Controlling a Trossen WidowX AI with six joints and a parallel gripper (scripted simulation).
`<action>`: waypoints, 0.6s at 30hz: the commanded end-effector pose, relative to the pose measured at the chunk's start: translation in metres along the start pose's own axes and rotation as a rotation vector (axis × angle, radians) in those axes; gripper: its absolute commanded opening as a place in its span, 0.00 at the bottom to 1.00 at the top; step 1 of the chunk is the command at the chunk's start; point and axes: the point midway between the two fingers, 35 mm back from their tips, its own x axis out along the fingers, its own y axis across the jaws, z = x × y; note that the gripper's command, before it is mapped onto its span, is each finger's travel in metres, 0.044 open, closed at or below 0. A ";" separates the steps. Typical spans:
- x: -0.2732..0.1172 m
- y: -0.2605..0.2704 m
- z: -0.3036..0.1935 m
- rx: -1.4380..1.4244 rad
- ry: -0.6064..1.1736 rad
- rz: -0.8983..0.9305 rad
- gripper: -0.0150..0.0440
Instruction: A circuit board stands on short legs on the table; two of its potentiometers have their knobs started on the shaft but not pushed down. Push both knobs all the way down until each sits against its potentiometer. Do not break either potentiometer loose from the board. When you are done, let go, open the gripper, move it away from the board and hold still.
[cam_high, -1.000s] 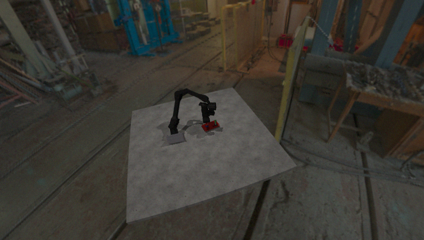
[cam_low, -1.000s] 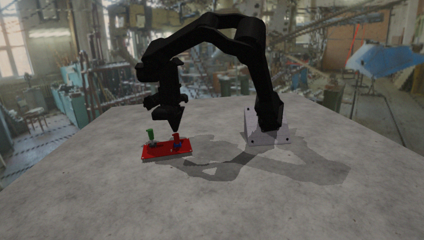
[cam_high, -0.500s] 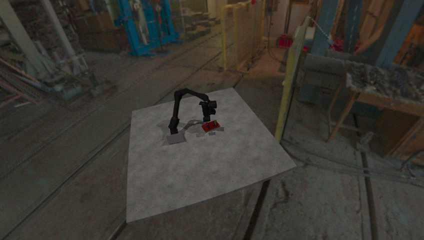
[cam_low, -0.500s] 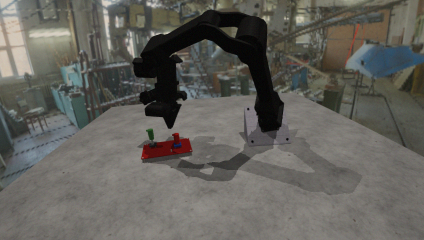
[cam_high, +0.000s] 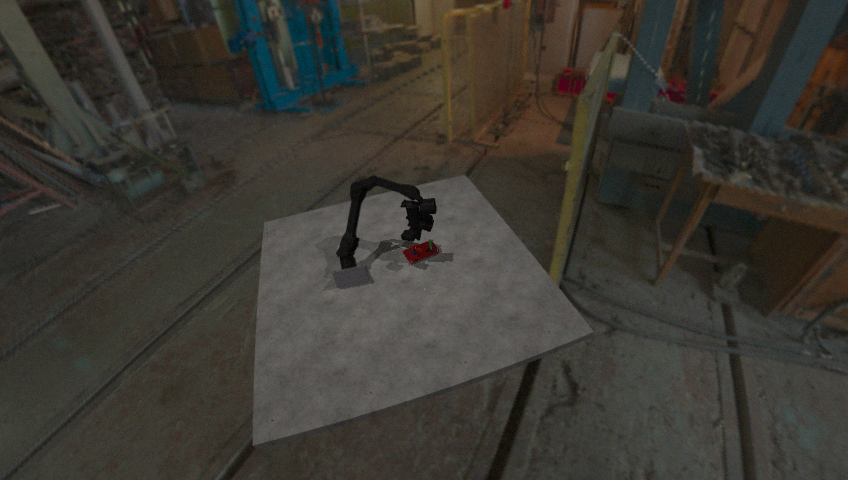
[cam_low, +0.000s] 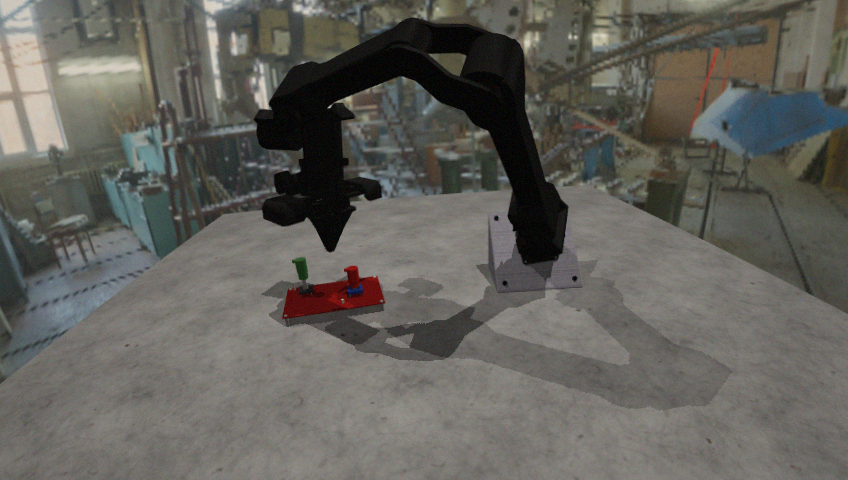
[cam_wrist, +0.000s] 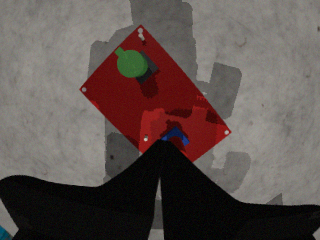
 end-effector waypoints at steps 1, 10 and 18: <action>0.000 0.001 0.004 0.131 0.005 -0.006 0.25; -0.003 0.006 0.011 0.444 0.011 -0.011 0.25; -0.005 0.010 0.016 0.722 0.015 -0.017 0.25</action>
